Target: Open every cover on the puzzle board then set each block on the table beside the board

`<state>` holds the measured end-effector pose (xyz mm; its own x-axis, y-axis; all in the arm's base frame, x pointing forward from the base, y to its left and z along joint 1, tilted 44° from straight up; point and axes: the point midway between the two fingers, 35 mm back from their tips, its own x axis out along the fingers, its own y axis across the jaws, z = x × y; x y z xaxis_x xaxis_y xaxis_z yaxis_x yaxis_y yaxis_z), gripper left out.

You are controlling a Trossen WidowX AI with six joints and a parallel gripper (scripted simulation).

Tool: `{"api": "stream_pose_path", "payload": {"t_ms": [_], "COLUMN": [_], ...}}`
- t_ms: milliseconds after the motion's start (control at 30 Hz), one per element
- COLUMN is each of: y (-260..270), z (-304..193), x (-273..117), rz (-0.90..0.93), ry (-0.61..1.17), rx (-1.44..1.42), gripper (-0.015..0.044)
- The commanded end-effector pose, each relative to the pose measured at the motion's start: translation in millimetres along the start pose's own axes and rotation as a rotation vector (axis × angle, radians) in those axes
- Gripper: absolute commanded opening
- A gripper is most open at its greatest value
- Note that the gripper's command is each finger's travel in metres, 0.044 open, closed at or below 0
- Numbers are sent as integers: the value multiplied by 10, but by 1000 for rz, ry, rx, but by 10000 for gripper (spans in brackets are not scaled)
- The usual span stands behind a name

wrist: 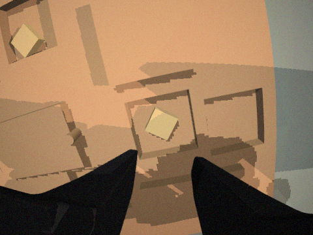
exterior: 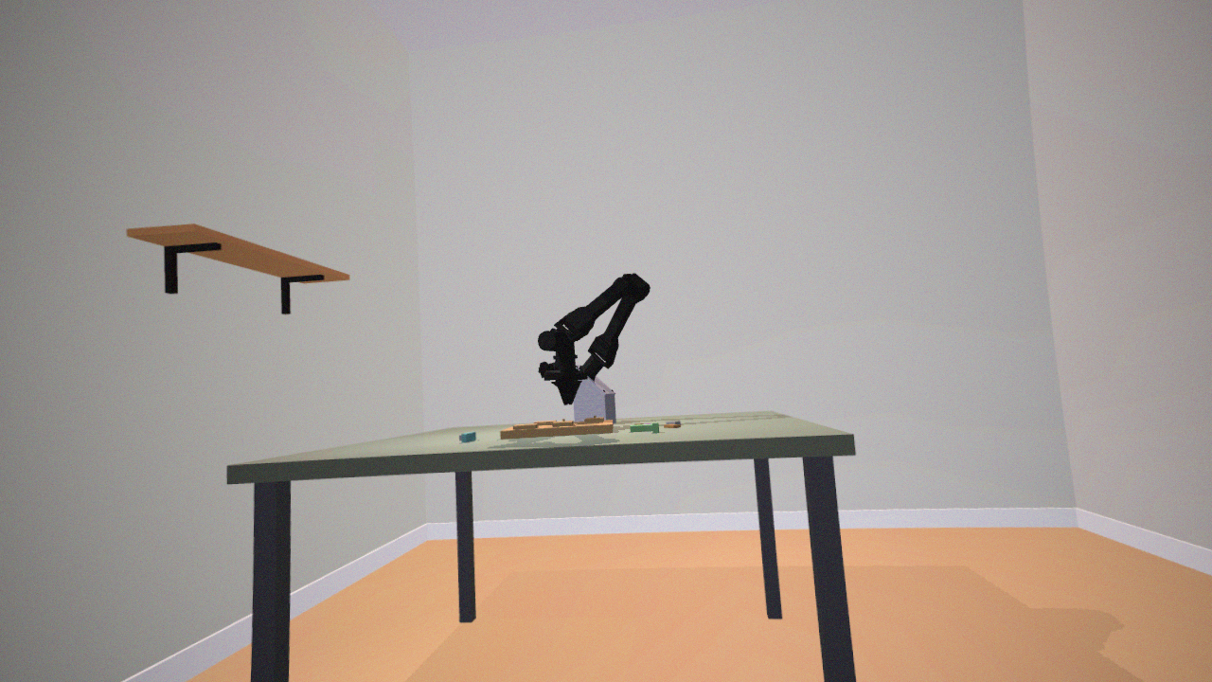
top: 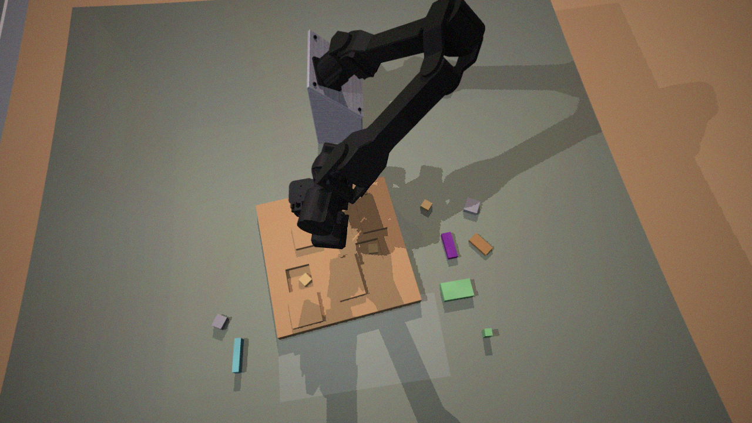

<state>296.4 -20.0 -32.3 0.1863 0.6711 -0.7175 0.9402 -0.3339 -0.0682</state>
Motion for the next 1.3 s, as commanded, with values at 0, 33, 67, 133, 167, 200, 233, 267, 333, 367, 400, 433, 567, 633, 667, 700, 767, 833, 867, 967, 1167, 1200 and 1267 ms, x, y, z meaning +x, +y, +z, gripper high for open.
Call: {"api": "stream_pose_path", "payload": {"t_ms": [0, 33, 67, 133, 167, 200, 233, 267, 333, 367, 400, 433, 567, 633, 667, 700, 767, 833, 867, 967, 1167, 1200, 1267], "y": [-2, -2, -3, -4, -5, -5, -5, -5, -7, -9, -9, -9, -5, -4, -4, -5, -6, -8, -9, -7, -6, -6, -6], "z": [6, 6, 5, 5, 4, 4, 4, 4, 11, 18, 17, 17, 17, 15, 15, 14, 11, 8, 6, 0, -2, -2, -2], "x": [-24, -29, -34, -45, -49, -52, -52, -52, -53, -53, -48, -40, 36, 93, 121, 149, 205, 260, 283, 301, 301, 301, 301], "rz": [0, 0, 0, 0, 0, 0, 0, 0, 0, 0, 0, 0, 0, 0, 0, 0, -1, -1, -1, -1, -1, -1, -1], "ry": [-5, -5, -5, -5, -5, -5, -5, -5, -5, -5, -5, -5, -5, -5, -5, -5, -5, -4, -4, -4, -4, -4, -4], "rx": [130, 161, 193, 256, 282, 298, 303, 303, 303, 303, 303, 303, 303, 303, 303, 303, 303, 303, 303, 303, 303, 303, 303], "gripper": [144, 144, 144, 144, 144, 144, 144, 144, 144, 144, 144, 144, 144, 144, 144, 144, 144, 144, 144, 144, 144, 144, 144]}}
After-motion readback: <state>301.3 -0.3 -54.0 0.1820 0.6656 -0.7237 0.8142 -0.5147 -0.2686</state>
